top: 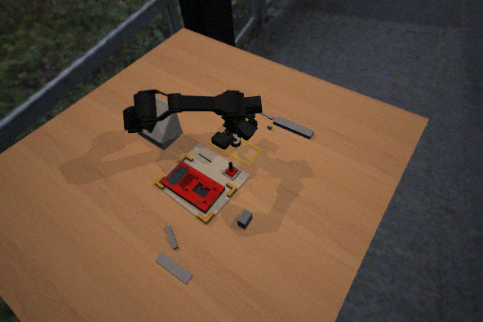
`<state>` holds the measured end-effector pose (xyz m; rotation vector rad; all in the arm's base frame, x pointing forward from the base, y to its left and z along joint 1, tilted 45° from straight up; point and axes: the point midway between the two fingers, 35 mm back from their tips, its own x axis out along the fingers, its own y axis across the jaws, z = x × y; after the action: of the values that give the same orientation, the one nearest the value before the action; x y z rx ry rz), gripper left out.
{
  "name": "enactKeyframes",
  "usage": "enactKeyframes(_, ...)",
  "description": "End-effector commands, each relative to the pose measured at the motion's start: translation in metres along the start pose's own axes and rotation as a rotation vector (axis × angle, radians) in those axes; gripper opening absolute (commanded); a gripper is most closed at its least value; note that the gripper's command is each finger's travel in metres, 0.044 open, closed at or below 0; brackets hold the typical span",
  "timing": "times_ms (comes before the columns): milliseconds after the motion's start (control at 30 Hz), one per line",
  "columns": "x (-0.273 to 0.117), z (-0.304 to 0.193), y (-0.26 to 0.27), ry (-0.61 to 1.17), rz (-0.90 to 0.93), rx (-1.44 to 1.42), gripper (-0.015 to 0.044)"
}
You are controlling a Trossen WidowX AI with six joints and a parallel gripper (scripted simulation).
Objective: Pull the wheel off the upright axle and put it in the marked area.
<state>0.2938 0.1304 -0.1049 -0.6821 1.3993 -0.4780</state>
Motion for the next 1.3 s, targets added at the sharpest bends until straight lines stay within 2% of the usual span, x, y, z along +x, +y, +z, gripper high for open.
enactKeyframes(0, 0.023, -0.006, -0.002, 0.007, -0.013, -0.014, 0.0)
enactKeyframes(300, 0.023, -0.006, -0.002, 0.007, -0.013, -0.014, 0.0)
enactKeyframes(667, 0.018, -0.003, -0.001, 0.004, -0.006, -0.004, 0.0289)
enactKeyframes(933, -0.038, -0.003, 0.0, 0.008, -0.01, -0.014, 0.03)
enactKeyframes(1067, -0.04, -0.003, 0.0, 0.008, -0.01, -0.015, 0.03)
enactKeyframes(1100, -0.032, -0.006, 0.001, 0.004, -0.014, -0.027, 0.0326)
enactKeyframes(1233, -0.054, -0.032, -0.009, 0.006, -0.009, -0.025, 0.0431)
enactKeyframes(1267, -0.06, -0.04, -0.012, 0.007, -0.009, -0.024, 0.044)
